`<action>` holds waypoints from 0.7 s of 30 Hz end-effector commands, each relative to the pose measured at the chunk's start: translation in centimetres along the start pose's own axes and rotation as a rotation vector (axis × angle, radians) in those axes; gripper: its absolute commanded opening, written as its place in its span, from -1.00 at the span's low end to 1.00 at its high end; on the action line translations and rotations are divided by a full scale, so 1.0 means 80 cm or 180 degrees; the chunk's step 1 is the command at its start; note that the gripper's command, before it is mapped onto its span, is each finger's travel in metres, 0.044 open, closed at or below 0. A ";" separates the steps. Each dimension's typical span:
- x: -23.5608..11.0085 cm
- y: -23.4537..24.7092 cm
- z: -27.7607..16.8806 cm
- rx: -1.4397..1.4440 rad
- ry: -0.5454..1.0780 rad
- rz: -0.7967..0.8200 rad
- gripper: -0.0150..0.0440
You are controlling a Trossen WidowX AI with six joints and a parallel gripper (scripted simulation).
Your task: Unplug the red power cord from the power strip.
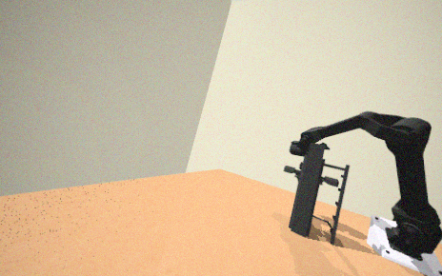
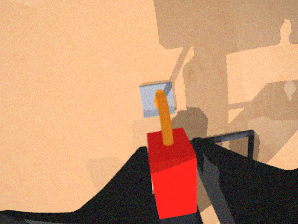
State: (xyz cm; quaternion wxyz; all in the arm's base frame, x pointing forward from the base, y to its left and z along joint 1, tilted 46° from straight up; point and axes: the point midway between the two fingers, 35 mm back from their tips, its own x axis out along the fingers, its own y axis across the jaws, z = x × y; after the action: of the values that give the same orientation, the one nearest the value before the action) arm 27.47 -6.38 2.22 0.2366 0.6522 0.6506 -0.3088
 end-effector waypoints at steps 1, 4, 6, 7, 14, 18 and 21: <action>0.000 0.000 -0.001 -0.0006 0.0007 -0.0008 0.13; 0.000 0.000 -0.001 -0.0006 0.0007 -0.0008 0.40; 0.000 0.000 -0.001 -0.0006 0.0007 -0.0008 0.58; 0.000 0.000 -0.001 -0.0006 0.0007 -0.0008 0.67; -0.014 0.001 0.065 -0.0006 -0.0008 -0.0005 1.00; -0.016 0.000 0.074 -0.0007 -0.0008 -0.0005 1.00; -0.016 0.000 0.074 -0.0007 -0.0008 -0.0005 1.00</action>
State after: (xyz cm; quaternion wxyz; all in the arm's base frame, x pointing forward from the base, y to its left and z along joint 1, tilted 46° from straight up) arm 26.89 -11.33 -0.76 0.2357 0.6549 0.6470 -0.3112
